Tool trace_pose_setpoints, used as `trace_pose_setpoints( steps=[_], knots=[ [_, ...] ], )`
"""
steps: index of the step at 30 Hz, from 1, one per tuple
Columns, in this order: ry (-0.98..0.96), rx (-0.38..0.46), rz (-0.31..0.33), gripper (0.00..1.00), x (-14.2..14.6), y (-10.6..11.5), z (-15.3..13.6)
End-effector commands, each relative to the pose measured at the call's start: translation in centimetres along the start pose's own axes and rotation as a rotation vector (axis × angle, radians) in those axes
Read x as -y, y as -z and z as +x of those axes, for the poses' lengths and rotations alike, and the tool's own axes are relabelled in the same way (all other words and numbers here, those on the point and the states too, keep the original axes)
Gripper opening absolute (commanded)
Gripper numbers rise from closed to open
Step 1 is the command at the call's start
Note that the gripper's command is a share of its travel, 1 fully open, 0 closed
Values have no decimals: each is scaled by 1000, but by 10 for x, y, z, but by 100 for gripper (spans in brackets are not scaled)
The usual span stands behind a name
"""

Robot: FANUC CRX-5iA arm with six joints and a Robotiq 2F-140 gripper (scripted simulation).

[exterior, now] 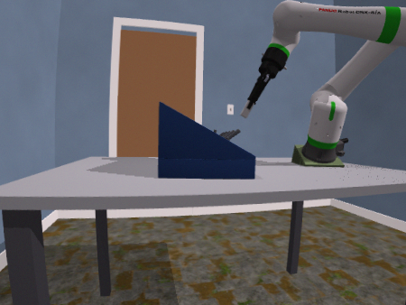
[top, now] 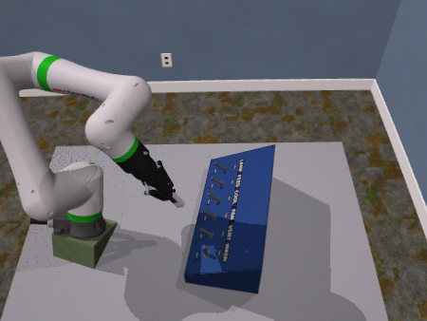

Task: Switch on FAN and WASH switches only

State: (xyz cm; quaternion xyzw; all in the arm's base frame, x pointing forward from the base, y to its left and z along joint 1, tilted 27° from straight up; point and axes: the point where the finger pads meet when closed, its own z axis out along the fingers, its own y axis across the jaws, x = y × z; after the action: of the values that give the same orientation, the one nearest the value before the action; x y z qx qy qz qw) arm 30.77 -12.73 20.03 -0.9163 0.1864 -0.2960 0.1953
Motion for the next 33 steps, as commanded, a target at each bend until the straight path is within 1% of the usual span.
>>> trace_pose_setpoints(
  steps=[1,33],
  knots=[
    [-7,-7,-24,0,28,3,-6],
    [-7,-9,-22,0,31,3,-7]
  ],
)
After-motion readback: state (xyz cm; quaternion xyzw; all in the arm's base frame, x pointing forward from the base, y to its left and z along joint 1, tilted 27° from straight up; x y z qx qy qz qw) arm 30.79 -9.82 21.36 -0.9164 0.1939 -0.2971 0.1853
